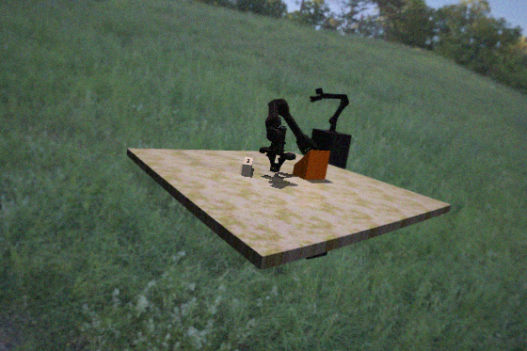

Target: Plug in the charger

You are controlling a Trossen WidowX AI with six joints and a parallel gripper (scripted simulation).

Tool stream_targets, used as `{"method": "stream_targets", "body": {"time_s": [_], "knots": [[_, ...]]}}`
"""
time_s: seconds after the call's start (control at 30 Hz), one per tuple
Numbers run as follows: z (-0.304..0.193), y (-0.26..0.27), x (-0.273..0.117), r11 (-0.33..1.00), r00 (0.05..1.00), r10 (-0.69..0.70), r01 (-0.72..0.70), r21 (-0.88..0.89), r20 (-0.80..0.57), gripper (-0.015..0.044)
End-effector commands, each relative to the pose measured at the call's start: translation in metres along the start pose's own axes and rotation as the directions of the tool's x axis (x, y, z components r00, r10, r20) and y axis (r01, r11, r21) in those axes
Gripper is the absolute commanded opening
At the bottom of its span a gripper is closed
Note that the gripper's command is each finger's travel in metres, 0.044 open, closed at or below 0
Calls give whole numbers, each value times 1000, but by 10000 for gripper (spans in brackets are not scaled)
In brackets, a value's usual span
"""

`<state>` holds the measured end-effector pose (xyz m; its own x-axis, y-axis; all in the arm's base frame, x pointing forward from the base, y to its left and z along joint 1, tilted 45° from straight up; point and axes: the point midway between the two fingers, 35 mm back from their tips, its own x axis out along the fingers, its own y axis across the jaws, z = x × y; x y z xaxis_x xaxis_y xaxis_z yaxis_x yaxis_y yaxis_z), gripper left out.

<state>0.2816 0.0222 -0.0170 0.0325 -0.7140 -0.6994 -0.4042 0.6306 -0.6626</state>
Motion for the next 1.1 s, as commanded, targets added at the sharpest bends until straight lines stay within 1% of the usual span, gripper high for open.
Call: {"method": "stream_targets", "body": {"time_s": [0.0, 0.53, 1.07], "knots": [[-2, -1, 3, 998, 1000, 9, -8, 68, -5, 0], [-2, -10, 10, 935, 1000, 23, -20, 353, -4, 0], [-3, -19, 17, 793, 999, 36, -26, 609, -4, 0]]}}
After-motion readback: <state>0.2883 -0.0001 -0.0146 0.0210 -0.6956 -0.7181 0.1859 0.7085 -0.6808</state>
